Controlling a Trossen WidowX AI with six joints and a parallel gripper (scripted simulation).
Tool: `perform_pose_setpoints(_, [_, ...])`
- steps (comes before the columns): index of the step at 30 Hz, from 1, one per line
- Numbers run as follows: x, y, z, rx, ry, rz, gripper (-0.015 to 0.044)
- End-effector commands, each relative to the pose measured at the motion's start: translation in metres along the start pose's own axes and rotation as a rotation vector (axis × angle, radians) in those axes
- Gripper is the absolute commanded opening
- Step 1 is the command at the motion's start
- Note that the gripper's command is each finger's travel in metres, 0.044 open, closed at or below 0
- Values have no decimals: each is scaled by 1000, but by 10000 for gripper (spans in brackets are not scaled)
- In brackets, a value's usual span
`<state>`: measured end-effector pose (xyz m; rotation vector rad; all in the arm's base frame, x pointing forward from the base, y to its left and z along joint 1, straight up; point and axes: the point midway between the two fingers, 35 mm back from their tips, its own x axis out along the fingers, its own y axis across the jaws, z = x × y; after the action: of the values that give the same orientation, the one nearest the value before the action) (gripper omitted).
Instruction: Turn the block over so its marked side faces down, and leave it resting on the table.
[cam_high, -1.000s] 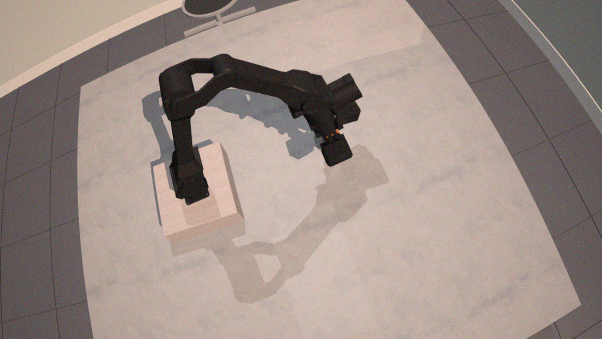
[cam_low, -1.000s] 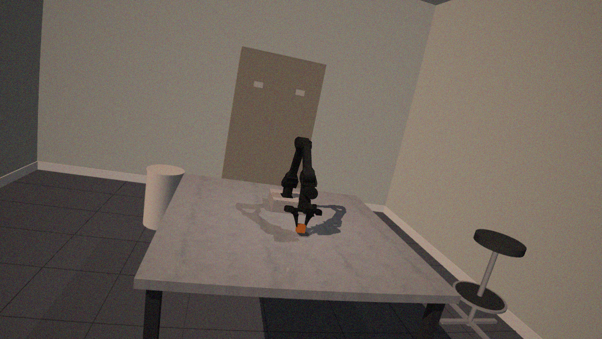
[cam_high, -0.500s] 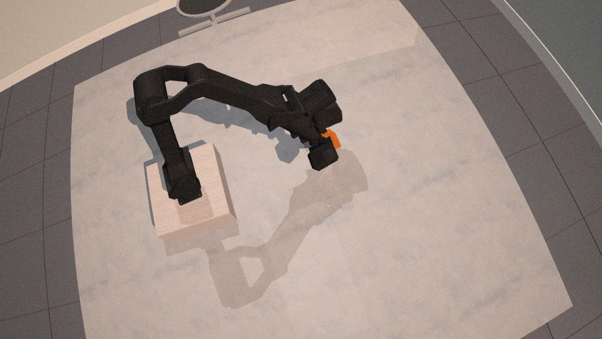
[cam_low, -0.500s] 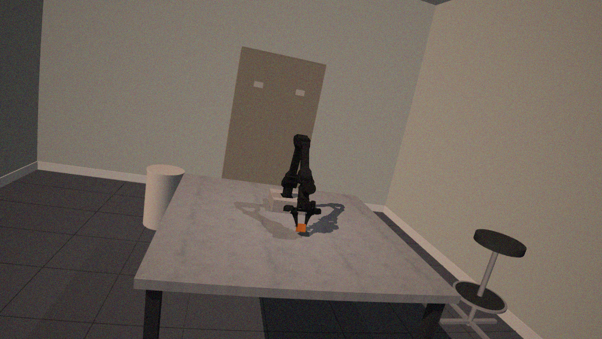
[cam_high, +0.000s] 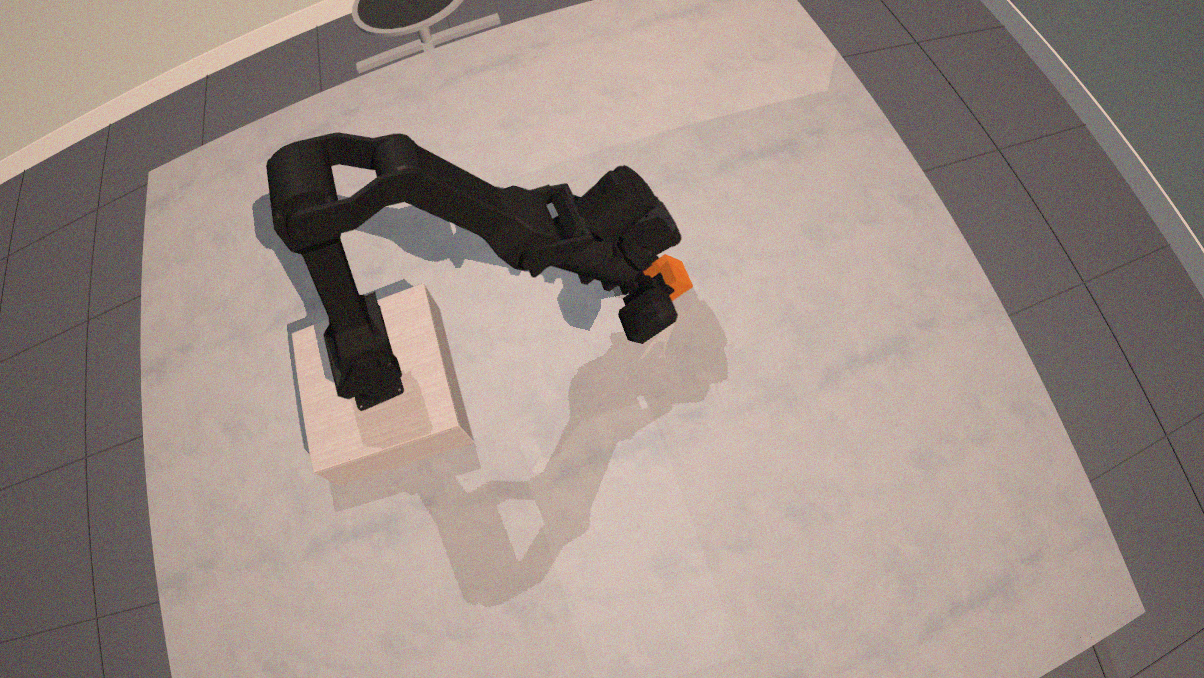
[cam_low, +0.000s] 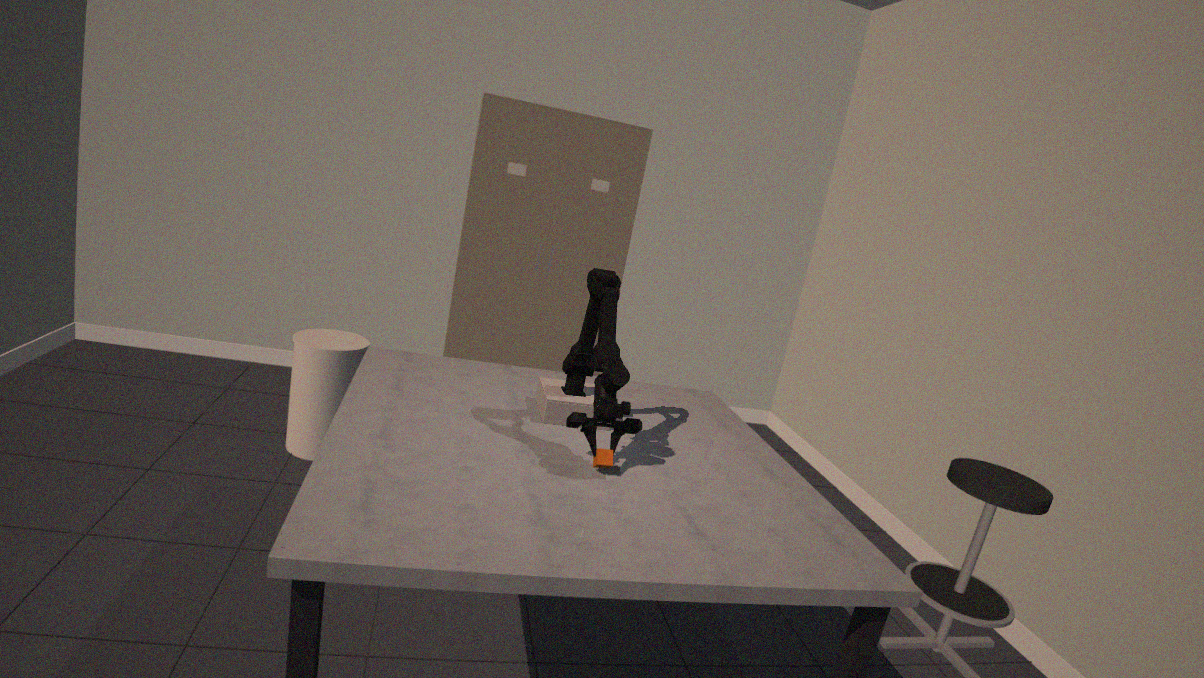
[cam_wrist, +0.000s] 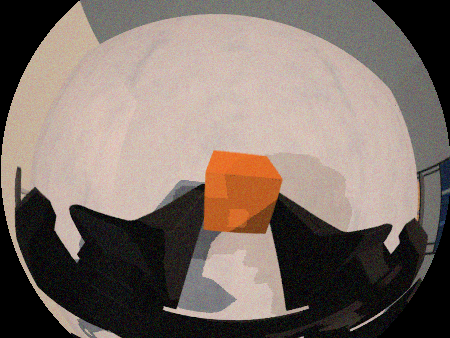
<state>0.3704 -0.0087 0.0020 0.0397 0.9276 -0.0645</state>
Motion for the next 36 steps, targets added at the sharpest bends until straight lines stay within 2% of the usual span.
perform_pose_setpoints(1, [10, -1, -8, -1, -34, -7, 0])
perform_pose_setpoints(15, [22, -1, -17, -2, -231, -7, 0])
perform_pose_setpoints(28, [12, -2, -25, 0, -410, -8, 0])
perform_pose_setpoints(36, [9, -2, -25, 0, -446, -8, 0])
